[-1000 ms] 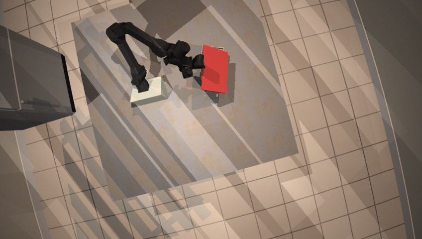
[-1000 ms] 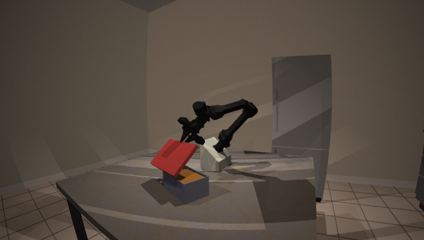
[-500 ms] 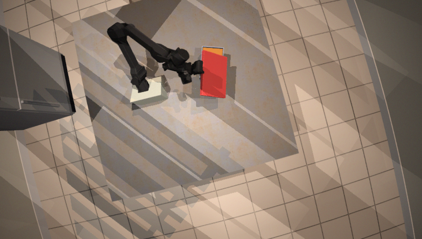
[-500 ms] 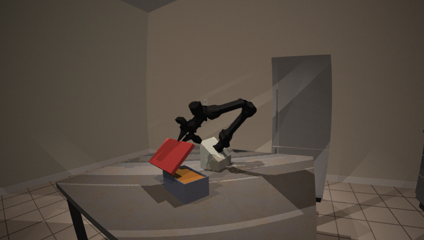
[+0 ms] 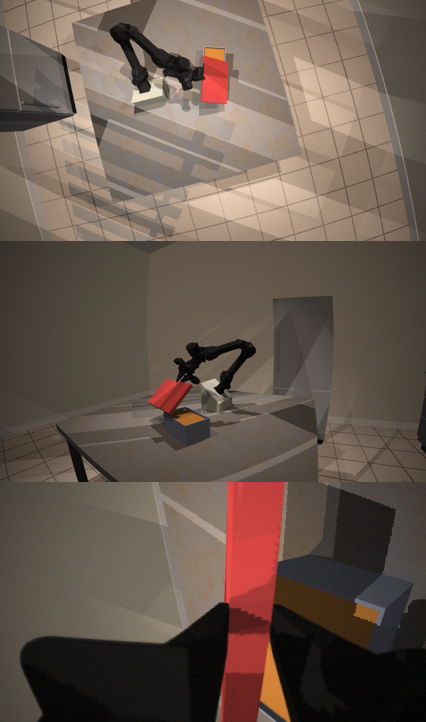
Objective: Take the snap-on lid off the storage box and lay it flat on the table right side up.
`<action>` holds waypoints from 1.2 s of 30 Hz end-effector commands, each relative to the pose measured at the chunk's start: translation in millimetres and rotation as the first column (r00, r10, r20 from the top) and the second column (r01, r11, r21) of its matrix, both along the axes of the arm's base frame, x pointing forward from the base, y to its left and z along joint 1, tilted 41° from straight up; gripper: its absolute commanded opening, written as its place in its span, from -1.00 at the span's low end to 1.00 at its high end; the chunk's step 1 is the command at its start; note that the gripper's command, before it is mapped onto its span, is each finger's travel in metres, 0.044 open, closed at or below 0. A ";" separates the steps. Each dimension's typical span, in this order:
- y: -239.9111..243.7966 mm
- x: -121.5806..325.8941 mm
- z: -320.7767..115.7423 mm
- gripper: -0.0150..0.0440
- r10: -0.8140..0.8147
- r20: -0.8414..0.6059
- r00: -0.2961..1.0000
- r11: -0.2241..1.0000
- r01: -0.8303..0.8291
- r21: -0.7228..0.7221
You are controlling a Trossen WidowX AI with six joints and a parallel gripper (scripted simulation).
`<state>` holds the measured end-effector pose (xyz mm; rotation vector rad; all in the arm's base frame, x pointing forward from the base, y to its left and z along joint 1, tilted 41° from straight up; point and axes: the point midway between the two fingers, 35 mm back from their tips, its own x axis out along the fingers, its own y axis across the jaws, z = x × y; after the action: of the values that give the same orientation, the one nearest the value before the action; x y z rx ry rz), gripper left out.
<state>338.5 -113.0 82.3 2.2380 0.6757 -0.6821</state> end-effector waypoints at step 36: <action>-59.2 -28.1 -45.2 -0.49 -0.004 0.009 1.000 1.000 0.004 -0.010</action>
<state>311.0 -163.5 36.7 2.2374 0.6783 -0.6893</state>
